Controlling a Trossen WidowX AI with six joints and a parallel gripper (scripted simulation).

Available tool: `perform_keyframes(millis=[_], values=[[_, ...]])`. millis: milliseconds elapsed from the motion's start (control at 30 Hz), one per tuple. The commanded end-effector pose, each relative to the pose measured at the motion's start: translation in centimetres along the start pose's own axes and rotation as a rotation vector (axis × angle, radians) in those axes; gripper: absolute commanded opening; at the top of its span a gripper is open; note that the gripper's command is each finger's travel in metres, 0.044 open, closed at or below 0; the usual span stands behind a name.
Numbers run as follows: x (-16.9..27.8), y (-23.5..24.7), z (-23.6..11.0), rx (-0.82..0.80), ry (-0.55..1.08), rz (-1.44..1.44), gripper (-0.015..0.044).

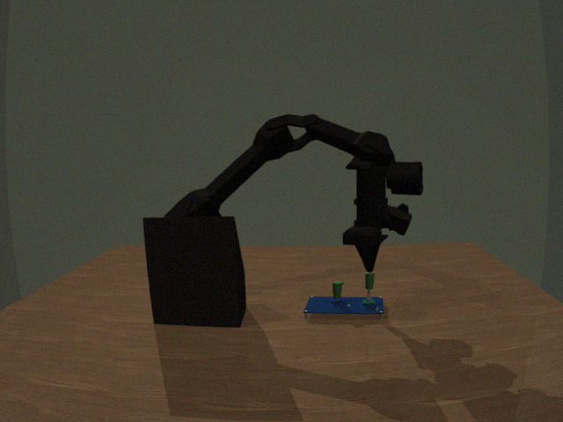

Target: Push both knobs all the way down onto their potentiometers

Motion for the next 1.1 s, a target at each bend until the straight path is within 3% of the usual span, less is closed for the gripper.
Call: perform_keyframes(millis=[0,1067], values=[[-0.02,0.03,0.14,-0.003,-0.001,0.005,0.0000],[-0.02,0.03,0.89,-0.003,-0.001,0.005,0.0000]])
Point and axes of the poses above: the point midway between the two fingers, 35 mm back from their tips, its own z axis out along the fingers, its own y axis across the jaws, x = y × z, the point moved 2 cm from there along -z, back along the fingers, and after that the axes turned 6 degrees about -z, right-handed, at the moved point
